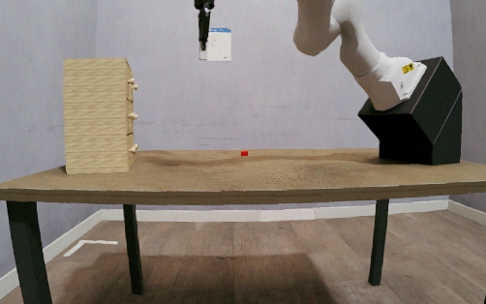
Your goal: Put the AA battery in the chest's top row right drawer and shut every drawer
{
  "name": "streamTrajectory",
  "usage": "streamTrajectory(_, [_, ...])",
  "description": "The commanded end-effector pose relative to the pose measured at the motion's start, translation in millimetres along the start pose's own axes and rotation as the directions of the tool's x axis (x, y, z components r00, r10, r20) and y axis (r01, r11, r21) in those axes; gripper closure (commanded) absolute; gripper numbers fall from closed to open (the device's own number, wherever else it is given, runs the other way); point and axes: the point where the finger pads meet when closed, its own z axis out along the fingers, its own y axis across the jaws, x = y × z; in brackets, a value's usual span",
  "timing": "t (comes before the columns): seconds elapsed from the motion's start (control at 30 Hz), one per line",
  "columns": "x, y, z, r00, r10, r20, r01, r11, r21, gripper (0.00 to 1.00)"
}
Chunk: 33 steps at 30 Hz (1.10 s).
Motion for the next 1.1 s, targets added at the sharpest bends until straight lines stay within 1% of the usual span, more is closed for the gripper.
streamTrajectory(0.0, [1.6, 1.0, 0.3, 1.000, 0.018, -0.006, -0.018, 1.000, -0.006, 0.90])
streamTrajectory(0.63, [1.6, 1.0, 0.3, 1.000, 0.018, -0.006, -0.018, 1.000, -0.006, 0.90])
streamTrajectory(0.67, [0.7, 0.8, 0.1, 1.000, 0.011, -0.002, -0.011, 1.000, -0.003, 0.00])
streamTrajectory(1.07, [0.7, 0.8, 0.1, 1.000, 0.011, -0.002, -0.011, 1.000, -0.003, 0.00])
